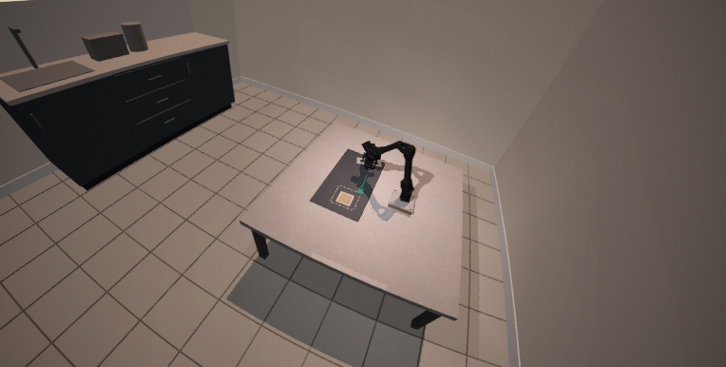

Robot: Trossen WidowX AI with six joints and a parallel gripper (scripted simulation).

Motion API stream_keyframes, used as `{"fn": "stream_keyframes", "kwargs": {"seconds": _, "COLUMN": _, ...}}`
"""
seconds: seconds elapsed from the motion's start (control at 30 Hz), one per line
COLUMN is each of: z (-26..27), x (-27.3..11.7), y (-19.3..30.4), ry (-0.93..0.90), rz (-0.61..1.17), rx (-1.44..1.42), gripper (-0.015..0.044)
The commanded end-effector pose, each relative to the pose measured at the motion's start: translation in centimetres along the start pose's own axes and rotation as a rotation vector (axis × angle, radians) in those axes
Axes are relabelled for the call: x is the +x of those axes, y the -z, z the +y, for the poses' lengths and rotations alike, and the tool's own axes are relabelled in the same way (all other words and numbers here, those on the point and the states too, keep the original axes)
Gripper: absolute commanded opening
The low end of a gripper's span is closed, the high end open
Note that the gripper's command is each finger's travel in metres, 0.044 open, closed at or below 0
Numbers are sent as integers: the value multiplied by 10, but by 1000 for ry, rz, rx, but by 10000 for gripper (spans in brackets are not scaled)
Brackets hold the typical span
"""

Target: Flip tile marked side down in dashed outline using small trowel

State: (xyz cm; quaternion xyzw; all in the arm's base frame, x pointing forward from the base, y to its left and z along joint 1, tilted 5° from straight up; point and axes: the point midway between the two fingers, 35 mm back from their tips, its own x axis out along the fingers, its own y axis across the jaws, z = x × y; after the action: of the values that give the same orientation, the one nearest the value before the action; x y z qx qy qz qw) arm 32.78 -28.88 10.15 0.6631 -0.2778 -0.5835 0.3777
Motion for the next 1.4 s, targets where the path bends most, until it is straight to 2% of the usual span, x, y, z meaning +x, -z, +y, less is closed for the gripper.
{"fn": "stream_keyframes", "kwargs": {"seconds": 0.0, "z": -3, "x": 3, "y": 0, "ry": -5, "rz": 1, "rx": 9, "gripper": 0}}
{"fn": "stream_keyframes", "kwargs": {"seconds": 0.03, "z": -3, "x": 3, "y": 0, "ry": -4, "rz": 1, "rx": 9, "gripper": 0}}
{"fn": "stream_keyframes", "kwargs": {"seconds": 0.4, "z": -3, "x": 3, "y": 0, "ry": -4, "rz": 1, "rx": 9, "gripper": 289}}
{"fn": "stream_keyframes", "kwargs": {"seconds": 0.43, "z": -3, "x": 3, "y": 0, "ry": -4, "rz": 1, "rx": 9, "gripper": 300}}
{"fn": "stream_keyframes", "kwargs": {"seconds": 0.77, "z": -3, "x": 0, "y": 1, "ry": -4, "rz": 1, "rx": 9, "gripper": 300}}
{"fn": "stream_keyframes", "kwargs": {"seconds": 1.1, "z": -4, "x": -53, "y": 1, "ry": 1, "rz": 2, "rx": 7, "gripper": 300}}
{"fn": "stream_keyframes", "kwargs": {"seconds": 1.27, "z": -3, "x": -59, "y": 0, "ry": 1, "rz": 2, "rx": 6, "gripper": 300}}
{"fn": "stream_keyframes", "kwargs": {"seconds": 1.37, "z": 16, "x": -91, "y": -11, "ry": 1, "rz": 5, "rx": 7, "gripper": 300}}
